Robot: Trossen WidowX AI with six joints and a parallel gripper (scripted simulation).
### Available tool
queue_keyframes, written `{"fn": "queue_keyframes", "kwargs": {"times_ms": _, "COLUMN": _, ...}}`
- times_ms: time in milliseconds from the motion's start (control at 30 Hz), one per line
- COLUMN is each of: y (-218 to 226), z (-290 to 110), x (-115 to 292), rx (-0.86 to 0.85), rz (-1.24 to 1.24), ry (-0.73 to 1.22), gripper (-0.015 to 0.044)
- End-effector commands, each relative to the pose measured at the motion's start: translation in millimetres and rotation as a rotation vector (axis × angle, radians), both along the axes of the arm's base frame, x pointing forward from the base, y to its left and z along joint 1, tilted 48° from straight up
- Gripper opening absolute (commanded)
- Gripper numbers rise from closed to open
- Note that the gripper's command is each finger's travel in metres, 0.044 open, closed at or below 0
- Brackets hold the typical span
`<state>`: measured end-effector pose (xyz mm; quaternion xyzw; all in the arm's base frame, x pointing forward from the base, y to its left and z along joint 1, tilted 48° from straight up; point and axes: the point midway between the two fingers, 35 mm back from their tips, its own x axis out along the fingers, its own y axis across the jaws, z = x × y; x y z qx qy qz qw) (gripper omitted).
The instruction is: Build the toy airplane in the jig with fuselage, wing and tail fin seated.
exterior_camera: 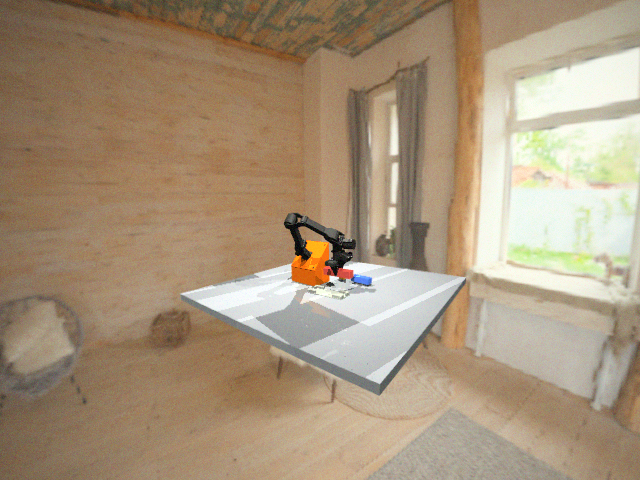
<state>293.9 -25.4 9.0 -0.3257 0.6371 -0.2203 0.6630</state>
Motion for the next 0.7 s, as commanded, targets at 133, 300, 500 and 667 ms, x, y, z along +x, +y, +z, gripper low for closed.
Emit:
{"fn": "queue_keyframes", "kwargs": {"times_ms": 133, "y": -22.6, "z": 9.0, "x": -1.4, "rx": -0.011, "rz": 0.014, "ry": 0.007, "gripper": 0.0000}}
{"fn": "queue_keyframes", "kwargs": {"times_ms": 300, "y": -37.5, "z": 14.4, "x": -2.6, "rx": -0.018, "rz": 0.018, "ry": 0.012, "gripper": 0.0000}}
{"fn": "queue_keyframes", "kwargs": {"times_ms": 500, "y": -55.4, "z": 21.2, "x": -5.3, "rx": -0.031, "rz": 0.022, "ry": 0.018, "gripper": 0.0000}}
{"fn": "queue_keyframes", "kwargs": {"times_ms": 667, "y": -68.2, "z": 26.2, "x": -8.1, "rx": -0.042, "rz": 0.024, "ry": 0.022, "gripper": 0.0000}}
